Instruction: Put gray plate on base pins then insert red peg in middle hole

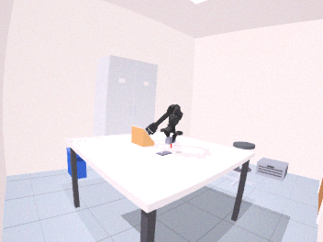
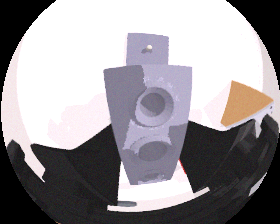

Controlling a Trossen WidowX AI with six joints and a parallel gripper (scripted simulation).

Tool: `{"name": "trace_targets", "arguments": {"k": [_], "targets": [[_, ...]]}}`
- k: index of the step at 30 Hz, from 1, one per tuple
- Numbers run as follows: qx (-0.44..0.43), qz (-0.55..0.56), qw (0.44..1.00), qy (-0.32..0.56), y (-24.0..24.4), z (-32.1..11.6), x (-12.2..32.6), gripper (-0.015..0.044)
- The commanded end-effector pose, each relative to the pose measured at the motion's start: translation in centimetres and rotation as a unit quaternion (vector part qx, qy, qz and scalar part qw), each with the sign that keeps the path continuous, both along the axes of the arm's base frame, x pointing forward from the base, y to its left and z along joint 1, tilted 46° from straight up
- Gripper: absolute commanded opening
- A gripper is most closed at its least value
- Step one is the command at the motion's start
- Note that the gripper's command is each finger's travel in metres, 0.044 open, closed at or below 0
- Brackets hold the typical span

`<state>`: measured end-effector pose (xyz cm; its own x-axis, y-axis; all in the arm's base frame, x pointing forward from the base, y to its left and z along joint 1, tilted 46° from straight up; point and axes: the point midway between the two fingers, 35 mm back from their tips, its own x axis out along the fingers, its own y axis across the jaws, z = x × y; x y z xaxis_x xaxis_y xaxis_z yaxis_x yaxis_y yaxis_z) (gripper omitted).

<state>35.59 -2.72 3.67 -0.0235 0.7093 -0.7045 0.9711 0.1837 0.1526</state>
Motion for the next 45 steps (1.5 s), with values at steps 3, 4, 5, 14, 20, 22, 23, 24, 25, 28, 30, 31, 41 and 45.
{"name": "trace_targets", "arguments": {"k": [3,4,5,14,20,22,23,24,25,28,30,31,41,45], "targets": [[-0.004,-0.008,1.0,0.007,-0.7,-1.6,-0.1,0.0],[-0.004,-0.009,1.0,0.008,-0.8,-1.9,-0.2,0.0],[-0.004,-0.01,1.0,0.009,-0.9,-2.2,-0.2,0.0],[-0.004,-0.027,0.999,0.026,-1.6,-4.8,-0.4,0.0],[-0.004,-0.034,0.999,0.033,-1.8,-5.8,-0.6,0.0],[-0.004,-0.034,0.999,0.033,-1.9,-5.8,-0.5,0.0],[-0.004,-0.034,0.999,0.033,-1.9,-5.8,-0.5,0.0],[-0.004,-0.034,0.999,0.033,-1.9,-5.8,-0.5,0.0],[-0.004,-0.034,0.999,0.033,-1.8,-5.8,-0.6,0.0],[-0.004,-0.034,0.999,0.033,-1.8,-5.9,-0.6,0.0],[-0.004,-0.034,0.999,0.033,-1.8,-5.9,-0.6,0.0],[-0.004,-0.034,0.999,0.033,-1.8,-5.9,-0.6,0.0],[-0.004,-0.034,0.999,0.033,-1.8,-5.9,-0.6,0.0],[-0.004,-0.034,0.999,0.033,-1.8,-5.9,-0.6,0.0]]}}
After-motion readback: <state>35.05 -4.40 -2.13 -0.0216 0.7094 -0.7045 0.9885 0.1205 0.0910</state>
